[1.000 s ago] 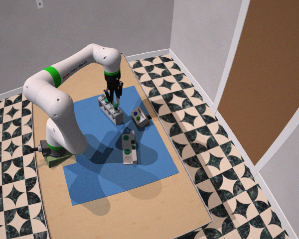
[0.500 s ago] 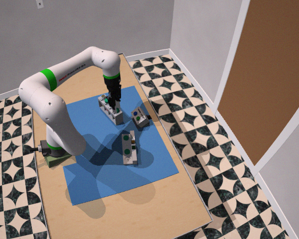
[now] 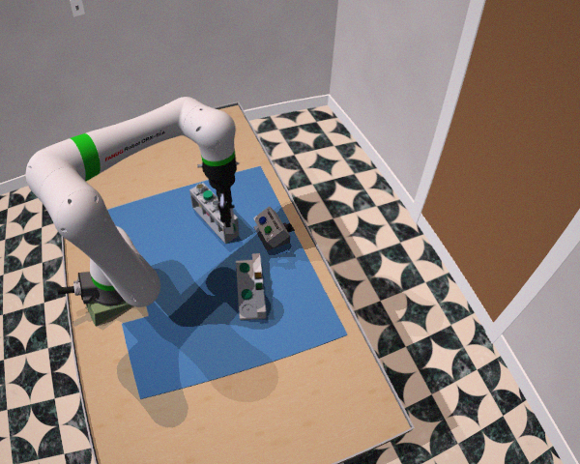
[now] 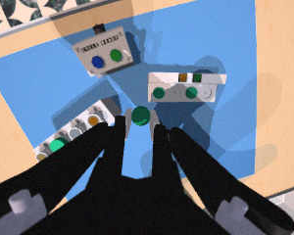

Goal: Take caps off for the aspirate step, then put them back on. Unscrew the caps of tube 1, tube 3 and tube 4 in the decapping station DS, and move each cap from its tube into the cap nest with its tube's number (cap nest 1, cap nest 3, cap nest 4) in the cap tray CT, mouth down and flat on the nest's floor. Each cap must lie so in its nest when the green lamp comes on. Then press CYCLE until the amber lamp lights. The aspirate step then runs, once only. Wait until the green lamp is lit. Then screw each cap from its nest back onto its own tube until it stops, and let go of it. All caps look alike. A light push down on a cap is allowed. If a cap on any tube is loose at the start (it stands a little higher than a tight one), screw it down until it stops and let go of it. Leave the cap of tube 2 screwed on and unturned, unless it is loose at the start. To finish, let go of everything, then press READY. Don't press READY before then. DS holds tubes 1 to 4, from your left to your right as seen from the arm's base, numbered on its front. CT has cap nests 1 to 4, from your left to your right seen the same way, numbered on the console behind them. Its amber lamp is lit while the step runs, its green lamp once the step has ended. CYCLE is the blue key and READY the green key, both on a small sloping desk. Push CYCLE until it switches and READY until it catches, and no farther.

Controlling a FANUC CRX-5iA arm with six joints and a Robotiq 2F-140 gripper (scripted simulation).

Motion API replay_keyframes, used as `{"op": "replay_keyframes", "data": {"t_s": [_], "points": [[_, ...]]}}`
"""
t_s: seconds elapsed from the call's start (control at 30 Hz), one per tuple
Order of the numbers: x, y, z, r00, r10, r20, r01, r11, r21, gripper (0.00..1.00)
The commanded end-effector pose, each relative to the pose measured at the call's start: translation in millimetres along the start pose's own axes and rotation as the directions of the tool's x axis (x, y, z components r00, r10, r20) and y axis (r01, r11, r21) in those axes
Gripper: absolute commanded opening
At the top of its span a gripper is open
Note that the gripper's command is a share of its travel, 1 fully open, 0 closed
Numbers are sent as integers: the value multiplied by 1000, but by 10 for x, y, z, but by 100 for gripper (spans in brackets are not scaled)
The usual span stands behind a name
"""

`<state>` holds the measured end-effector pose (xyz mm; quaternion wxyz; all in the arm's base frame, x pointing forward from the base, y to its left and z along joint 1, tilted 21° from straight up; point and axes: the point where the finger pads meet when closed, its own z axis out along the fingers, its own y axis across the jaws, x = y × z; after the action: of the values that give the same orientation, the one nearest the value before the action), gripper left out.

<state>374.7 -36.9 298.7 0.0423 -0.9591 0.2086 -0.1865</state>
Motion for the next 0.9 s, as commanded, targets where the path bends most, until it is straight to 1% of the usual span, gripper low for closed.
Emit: {"op": "replay_keyframes", "data": {"t_s": [0.0, 0.03, 0.07, 0.13, 0.23, 0.33, 0.4, 0.43, 0.5, 0.53, 0.63, 0.7, 0.83, 0.87], "points": [[87, 312, 21, 995, -83, 50, 81, 996, 44, 0], [87, 312, 21, 995, -83, 50, 81, 996, 44, 0], [108, 392, 25, 995, -83, 50, 81, 996, 44, 0], [108, 392, 25, 995, -83, 50, 81, 996, 44, 0], [170, 634, 38, 995, -83, 50, 81, 996, 44, 0], [191, 715, 43, 995, -83, 50, 81, 996, 44, 0], [232, 876, 51, 995, -83, 50, 81, 996, 44, 0], [232, 876, 51, 995, -83, 50, 81, 996, 44, 0], [274, 1037, 60, 995, -83, 50, 81, 996, 44, 0], [274, 1037, 60, 995, -83, 50, 81, 996, 44, 0], [315, 1198, 69, 995, -83, 50, 81, 996, 44, 0], [315, 1198, 69, 995, -83, 50, 81, 996, 44, 0], [398, 1521, 86, 995, -83, 50, 81, 996, 44, 0], [398, 1521, 86, 995, -83, 50, 81, 996, 44, 0]]}}
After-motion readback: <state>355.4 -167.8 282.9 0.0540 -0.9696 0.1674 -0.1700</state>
